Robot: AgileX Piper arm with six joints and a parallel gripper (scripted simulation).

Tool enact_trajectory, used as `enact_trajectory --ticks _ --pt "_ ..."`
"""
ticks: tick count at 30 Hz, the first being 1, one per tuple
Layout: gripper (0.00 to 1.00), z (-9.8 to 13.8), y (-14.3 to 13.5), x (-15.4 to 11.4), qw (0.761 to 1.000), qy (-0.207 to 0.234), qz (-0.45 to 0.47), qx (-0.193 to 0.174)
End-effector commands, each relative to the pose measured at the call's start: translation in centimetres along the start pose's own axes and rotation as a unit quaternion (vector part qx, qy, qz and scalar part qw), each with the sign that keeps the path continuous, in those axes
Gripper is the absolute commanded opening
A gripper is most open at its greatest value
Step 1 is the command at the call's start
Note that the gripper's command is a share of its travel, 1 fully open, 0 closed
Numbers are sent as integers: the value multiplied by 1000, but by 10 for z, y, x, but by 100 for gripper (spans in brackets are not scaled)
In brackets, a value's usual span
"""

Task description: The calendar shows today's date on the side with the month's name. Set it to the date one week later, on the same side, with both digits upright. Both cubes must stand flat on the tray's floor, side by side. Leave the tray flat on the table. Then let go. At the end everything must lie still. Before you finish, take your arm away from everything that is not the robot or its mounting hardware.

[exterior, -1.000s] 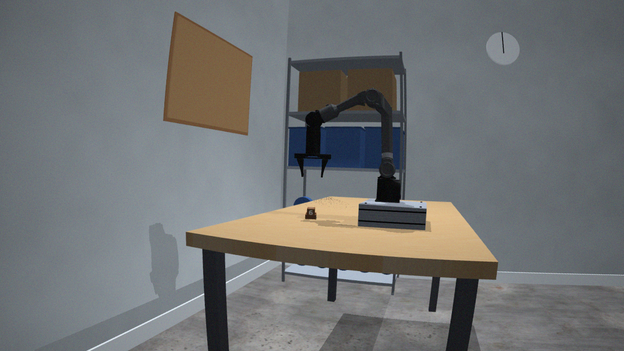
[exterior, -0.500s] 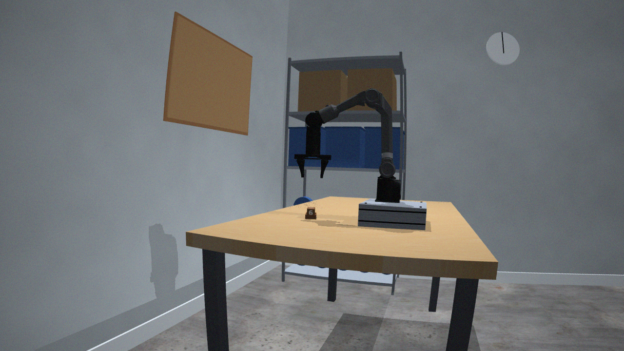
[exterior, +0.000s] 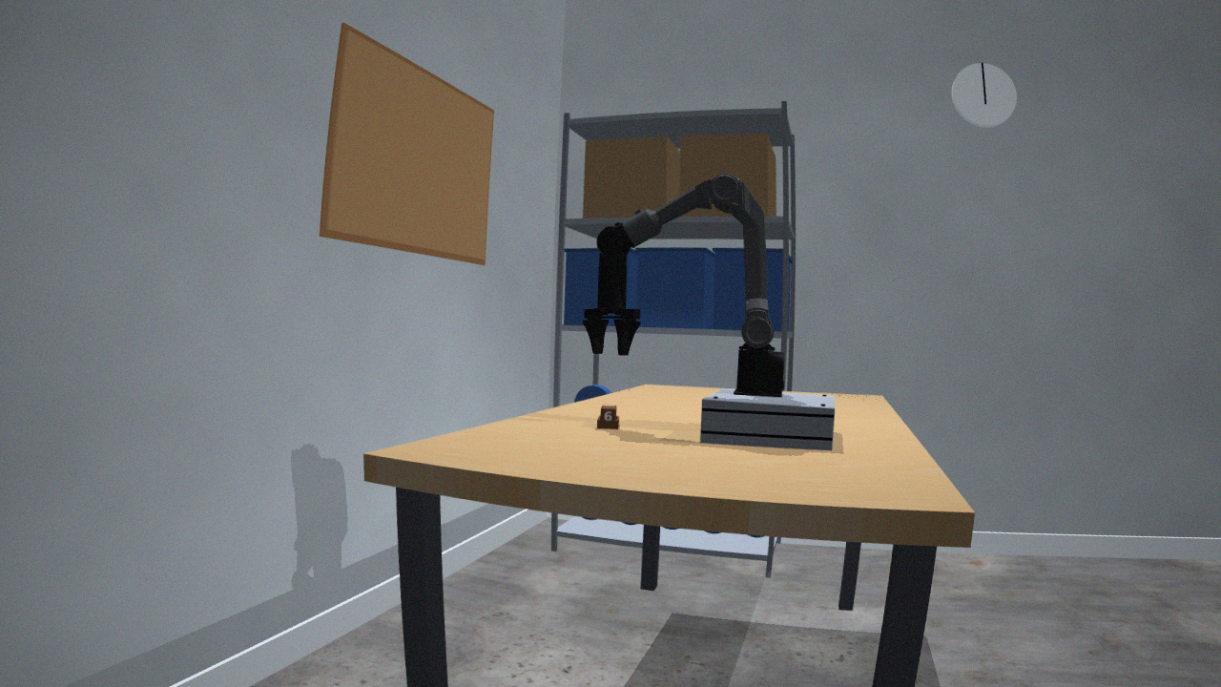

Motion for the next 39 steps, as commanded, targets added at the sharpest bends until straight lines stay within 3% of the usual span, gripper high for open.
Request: enact_trajectory --ticks 1,7,9,11,16,24,26,33,39 --pt "100 -3 0 0 998 2 -64 -1" --pt "100 -12 0 0 957 2 -290 -2" --pt "100 -12 0 0 957 2 -290 -2" --pt "100 -15 0 0 931 2 -366 -2" --pt "100 -23 0 0 839 1 -544 -2" --pt "100 -34 1 0 652 0 -759 -3" --pt "100 -34 1 0 652 0 -759 -3" --pt "100 -41 1 -1 502 -1 -865 -3" --pt "100 -44 1 -1 419 -2 -908 -2"
Point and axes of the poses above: the point where the finger pads meet when closed, its own z axis back along the fingers, its own y axis across the jaws, x = y × z, the point moved 7 cm from there along z, back along the fingers, and after that the axes turned 4 degrees about -z, right-handed, at the moved point
